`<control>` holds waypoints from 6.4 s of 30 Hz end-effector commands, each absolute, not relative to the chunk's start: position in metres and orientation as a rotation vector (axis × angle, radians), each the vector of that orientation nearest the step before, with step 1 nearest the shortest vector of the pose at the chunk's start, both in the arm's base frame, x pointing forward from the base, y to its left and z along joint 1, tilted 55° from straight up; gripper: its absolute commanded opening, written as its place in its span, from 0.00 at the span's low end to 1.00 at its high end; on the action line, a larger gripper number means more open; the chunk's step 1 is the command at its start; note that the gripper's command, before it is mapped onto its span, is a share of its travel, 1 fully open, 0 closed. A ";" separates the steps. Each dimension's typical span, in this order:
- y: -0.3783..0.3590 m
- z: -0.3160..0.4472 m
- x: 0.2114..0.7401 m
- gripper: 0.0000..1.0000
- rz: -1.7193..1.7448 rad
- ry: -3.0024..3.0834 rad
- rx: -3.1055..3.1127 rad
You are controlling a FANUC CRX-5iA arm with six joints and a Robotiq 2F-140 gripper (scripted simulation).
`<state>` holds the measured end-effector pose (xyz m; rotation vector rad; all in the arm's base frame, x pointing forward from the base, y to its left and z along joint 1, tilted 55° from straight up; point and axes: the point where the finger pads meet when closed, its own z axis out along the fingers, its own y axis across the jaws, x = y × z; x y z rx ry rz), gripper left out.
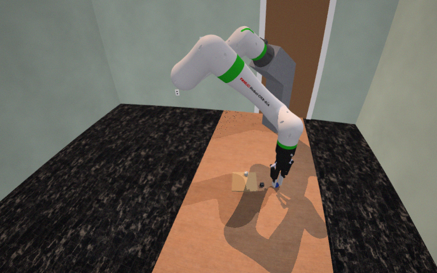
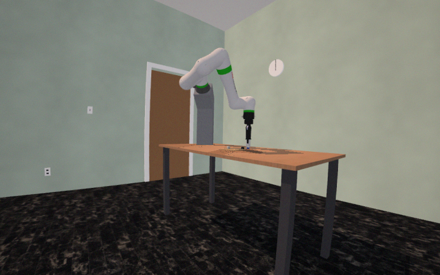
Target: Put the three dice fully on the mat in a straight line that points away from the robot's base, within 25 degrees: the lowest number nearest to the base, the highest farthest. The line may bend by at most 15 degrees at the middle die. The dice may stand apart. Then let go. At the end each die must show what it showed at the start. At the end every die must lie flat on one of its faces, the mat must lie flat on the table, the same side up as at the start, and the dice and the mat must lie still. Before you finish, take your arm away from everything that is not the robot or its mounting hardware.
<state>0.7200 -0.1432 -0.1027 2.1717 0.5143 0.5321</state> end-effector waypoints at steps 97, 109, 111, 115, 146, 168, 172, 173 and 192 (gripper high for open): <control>-0.103 -0.066 0.686 0.09 0.533 0.515 2.172; -0.087 -0.051 0.672 0.09 0.533 0.515 2.172; -0.087 -0.051 0.672 0.09 0.533 0.515 2.172; -0.089 -0.050 0.672 0.09 0.537 0.507 2.175; -0.223 0.057 0.619 0.09 0.851 -0.168 2.313; -0.259 0.023 0.651 0.09 0.852 -0.170 2.315; -0.270 0.013 0.660 0.09 0.852 -0.170 2.315; -0.273 0.011 0.662 0.09 0.852 -0.170 2.315; -0.283 0.001 0.671 0.09 0.852 -0.170 2.315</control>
